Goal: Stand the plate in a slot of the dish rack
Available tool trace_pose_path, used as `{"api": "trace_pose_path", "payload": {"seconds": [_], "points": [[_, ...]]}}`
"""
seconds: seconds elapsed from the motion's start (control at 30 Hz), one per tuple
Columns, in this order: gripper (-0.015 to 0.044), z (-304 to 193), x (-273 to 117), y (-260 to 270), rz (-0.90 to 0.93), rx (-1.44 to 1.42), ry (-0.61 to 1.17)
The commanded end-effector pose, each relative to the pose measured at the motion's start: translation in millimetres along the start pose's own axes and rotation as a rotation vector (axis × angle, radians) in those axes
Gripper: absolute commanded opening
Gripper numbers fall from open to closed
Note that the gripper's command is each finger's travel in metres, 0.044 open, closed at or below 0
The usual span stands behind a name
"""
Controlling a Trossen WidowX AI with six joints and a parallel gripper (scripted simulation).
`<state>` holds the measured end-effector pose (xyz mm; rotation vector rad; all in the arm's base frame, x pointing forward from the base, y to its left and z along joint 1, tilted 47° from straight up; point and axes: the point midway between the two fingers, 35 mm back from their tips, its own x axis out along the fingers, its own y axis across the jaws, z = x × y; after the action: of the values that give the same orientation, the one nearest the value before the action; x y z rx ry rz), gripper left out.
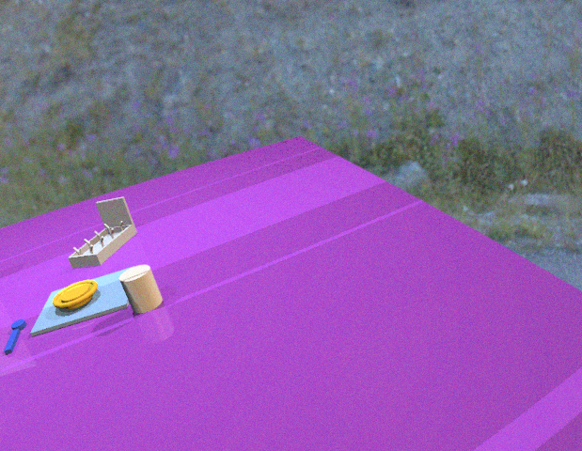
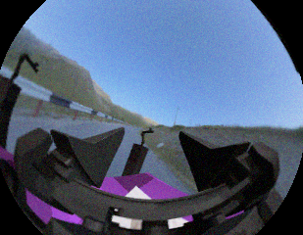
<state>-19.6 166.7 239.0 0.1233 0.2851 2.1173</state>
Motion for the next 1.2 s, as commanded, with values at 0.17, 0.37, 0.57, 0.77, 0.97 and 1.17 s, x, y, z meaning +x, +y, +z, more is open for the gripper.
{"api": "trace_pose_path", "payload": {"seconds": [0.17, 0.37, 0.57, 0.77, 0.97, 1.17], "points": [[0.0400, -5, -4, -23, -0.106, 0.085, 0.075], [0.0400, -14, -13, -52, -0.250, 0.201, 0.169], [0.0400, -24, -27, -80, -0.395, 0.320, 0.257], [0.0400, -35, -46, -105, -0.542, 0.440, 0.341], [0.0400, -47, -69, -127, -0.690, 0.559, 0.420], [0.0400, -60, -96, -144, -0.837, 0.674, 0.489]]}}
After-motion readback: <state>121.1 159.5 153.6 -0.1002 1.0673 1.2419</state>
